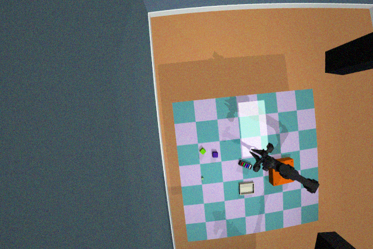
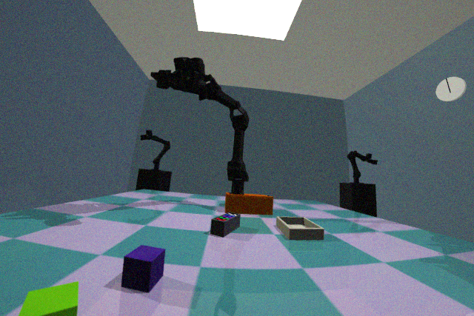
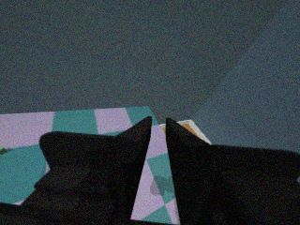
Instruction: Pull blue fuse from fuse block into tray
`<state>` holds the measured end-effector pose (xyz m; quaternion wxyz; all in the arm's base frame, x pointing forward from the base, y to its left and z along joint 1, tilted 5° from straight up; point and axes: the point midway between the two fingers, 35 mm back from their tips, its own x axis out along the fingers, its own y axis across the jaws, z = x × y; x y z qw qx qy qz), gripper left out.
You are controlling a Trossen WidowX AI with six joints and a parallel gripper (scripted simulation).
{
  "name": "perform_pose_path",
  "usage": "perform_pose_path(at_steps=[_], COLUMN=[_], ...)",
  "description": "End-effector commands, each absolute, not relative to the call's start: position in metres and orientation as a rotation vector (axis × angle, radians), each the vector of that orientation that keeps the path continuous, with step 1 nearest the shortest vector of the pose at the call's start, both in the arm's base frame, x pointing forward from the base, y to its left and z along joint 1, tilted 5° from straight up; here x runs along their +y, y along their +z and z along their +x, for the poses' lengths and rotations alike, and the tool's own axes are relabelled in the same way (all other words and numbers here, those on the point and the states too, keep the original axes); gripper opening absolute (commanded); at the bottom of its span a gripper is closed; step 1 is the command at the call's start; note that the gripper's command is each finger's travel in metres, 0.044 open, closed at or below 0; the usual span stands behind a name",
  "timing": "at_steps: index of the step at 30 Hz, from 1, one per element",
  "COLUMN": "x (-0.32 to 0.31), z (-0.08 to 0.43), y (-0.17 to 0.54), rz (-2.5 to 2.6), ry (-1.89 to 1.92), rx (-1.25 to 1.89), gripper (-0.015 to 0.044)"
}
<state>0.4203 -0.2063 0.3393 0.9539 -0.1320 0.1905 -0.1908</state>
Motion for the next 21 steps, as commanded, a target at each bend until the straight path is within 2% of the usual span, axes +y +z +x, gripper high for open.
perform_pose_path(at_steps=[1,11,21], x=[-0.175,-0.087,-0.003], z=[0.427,0.395,0.295], y=[0.279,0.138,0.034], rz=[-0.353,-0.623,-0.902], ry=[-0.257,0.196,0.833], rx=[0.568,0.992,1.330], gripper=[0.0069,0.0069,0.0069])
